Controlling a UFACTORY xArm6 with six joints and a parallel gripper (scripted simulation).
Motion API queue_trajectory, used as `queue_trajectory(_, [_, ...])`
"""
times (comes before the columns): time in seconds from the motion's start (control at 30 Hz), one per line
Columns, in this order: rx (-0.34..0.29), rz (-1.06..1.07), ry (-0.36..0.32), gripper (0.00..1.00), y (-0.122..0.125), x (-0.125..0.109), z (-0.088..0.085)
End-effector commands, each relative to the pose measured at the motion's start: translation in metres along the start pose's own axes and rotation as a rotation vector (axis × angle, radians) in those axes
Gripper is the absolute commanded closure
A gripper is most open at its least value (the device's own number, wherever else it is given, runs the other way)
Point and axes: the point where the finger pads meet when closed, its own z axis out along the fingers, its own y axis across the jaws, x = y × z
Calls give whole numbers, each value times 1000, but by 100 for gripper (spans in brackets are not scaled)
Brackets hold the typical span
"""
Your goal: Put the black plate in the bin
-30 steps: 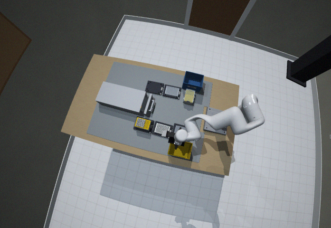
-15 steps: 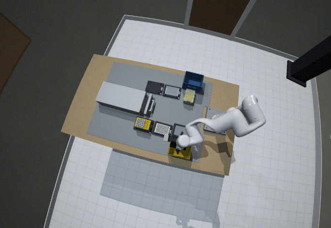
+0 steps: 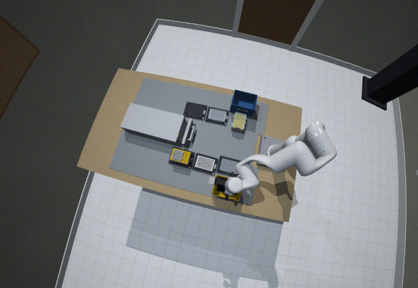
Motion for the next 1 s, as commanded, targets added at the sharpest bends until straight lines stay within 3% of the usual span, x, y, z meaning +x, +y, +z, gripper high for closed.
queue_trajectory(0.0, [3,0,3,100,-10,-5,-2])
queue_trajectory(0.73, [3,0,3,100,-10,-5,-2])
queue_trajectory(0.77, [3,0,3,0,-10,-5,-2])
queue_trajectory(0.97, [3,0,3,0,-10,-5,-2])
